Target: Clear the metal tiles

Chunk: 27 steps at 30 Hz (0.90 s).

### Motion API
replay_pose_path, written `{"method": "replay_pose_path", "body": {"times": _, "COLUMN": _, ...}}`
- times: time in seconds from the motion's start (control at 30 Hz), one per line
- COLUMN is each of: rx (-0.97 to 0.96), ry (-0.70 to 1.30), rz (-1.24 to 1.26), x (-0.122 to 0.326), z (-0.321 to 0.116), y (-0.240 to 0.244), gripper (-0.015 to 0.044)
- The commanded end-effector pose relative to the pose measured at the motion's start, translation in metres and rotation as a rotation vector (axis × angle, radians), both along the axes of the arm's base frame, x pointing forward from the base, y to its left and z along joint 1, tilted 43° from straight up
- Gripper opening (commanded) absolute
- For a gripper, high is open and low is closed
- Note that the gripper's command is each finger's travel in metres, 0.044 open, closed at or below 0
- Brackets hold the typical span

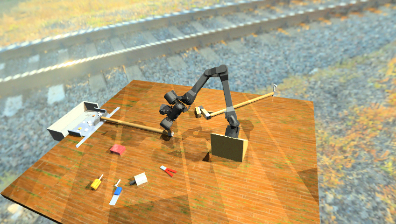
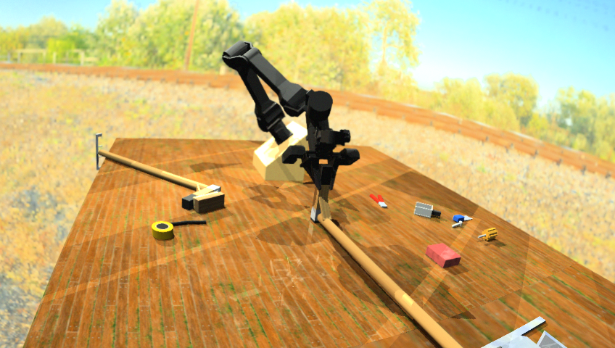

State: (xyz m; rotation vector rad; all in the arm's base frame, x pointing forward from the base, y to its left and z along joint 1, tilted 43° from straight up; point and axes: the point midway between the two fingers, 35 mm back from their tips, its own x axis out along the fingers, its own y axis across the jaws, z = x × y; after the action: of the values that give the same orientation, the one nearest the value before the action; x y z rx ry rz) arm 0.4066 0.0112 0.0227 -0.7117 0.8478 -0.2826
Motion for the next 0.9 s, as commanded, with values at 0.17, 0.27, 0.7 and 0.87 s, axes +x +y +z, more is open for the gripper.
{"method": "replay_pose_path", "body": {"times": 0.17, "rx": 0.005, "ry": -0.014, "rz": 0.006, "x": 0.014, "z": 0.005, "y": 0.001, "gripper": 0.0000}}
{"method": "replay_pose_path", "body": {"times": 0.27, "rx": 0.005, "ry": -0.014, "rz": 0.005, "x": 0.018, "z": 0.005, "y": 0.001, "gripper": 0.0000}}
{"method": "replay_pose_path", "body": {"times": 0.7, "rx": 0.005, "ry": -0.015, "rz": 0.005, "x": 0.030, "z": 0.006, "y": 0.003, "gripper": 0.0000}}
{"method": "replay_pose_path", "body": {"times": 0.87, "rx": 0.005, "ry": -0.015, "rz": 0.005, "x": 0.036, "z": 0.006, "y": 0.004, "gripper": 0.0000}}
